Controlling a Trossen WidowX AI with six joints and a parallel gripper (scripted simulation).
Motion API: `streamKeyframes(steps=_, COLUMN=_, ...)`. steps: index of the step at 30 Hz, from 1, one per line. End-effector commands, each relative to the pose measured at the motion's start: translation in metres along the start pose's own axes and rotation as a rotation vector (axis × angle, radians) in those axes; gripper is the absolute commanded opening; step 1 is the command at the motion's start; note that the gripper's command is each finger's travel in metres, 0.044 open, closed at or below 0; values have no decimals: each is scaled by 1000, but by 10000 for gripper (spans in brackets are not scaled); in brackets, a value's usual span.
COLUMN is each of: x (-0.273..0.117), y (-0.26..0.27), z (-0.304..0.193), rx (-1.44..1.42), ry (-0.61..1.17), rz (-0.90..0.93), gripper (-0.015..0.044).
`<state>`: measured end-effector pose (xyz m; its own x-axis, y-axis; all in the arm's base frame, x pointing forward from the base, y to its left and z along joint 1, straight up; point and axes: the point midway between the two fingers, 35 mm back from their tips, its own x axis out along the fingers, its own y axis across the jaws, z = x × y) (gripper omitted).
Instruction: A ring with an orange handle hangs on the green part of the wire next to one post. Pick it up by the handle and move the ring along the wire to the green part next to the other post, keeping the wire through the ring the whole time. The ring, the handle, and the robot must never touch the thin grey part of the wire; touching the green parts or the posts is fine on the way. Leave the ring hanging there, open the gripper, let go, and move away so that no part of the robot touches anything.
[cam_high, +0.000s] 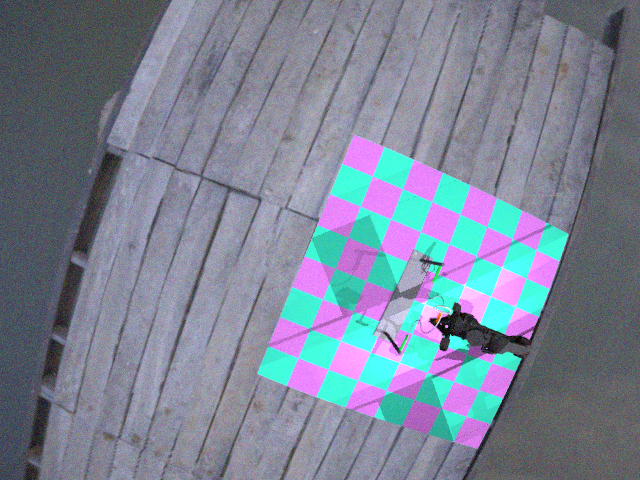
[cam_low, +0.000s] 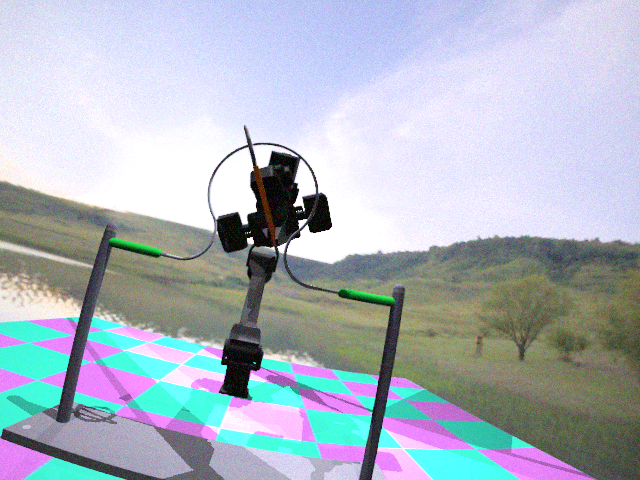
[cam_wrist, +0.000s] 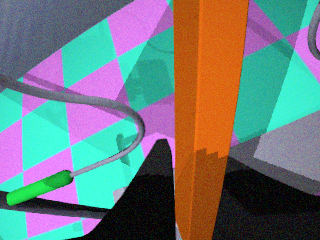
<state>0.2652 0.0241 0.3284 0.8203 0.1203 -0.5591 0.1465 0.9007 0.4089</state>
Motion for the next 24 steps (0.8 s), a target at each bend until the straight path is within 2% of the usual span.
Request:
streamKeyframes(steps=1, x=-1, y=-2, z=1, rx=-47, ry=-10, rz=-31, gripper=-150)
streamKeyframes(steps=24, x=-1, y=-16, z=3, rx=-296, ry=-48, rz=-208, gripper=-150)
